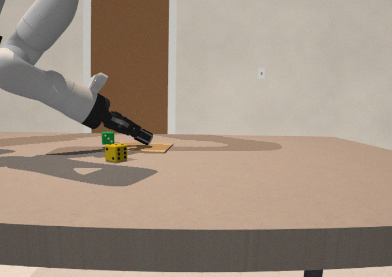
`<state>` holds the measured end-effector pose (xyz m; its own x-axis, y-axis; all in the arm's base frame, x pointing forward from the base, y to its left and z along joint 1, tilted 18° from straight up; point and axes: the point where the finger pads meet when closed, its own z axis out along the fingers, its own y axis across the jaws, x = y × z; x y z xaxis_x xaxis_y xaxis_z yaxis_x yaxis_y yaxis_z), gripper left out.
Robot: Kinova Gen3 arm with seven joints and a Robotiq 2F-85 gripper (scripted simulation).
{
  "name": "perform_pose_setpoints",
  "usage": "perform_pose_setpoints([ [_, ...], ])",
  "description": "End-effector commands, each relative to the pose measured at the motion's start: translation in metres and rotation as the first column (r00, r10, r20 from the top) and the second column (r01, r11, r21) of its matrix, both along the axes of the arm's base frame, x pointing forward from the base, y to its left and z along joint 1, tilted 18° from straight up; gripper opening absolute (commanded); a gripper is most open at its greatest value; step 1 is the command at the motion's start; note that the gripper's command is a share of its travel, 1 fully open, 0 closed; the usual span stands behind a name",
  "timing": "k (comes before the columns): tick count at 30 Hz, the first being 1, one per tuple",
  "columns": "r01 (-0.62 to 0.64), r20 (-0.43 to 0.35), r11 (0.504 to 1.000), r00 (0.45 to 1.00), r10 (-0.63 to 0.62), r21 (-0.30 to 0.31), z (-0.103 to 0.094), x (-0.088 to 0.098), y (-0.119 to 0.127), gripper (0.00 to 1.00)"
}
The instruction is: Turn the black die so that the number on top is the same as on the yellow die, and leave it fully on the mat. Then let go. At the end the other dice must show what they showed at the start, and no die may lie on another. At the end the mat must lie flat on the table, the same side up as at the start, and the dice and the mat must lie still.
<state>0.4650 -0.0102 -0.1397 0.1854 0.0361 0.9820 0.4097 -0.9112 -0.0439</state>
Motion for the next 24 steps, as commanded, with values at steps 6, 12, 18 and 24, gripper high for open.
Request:
perform_pose_setpoints([
  [6,0.0,0.001,1.0,1.0,0.0,0.0,0.0006,0.0003,-0.0003,0.38],
  [12,0.0,0.001,1.0,1.0,0.0,0.0,0.0006,0.0003,-0.0003,0.46],
  [18,0.0,0.001,1.0,1.0,0.0,0.0,0.0006,0.0003,-0.0003,0.46],
  [24,0.0,0.001,1.0,1.0,0.0,0.0,0.0006,0.0003,-0.0003,0.46],
])
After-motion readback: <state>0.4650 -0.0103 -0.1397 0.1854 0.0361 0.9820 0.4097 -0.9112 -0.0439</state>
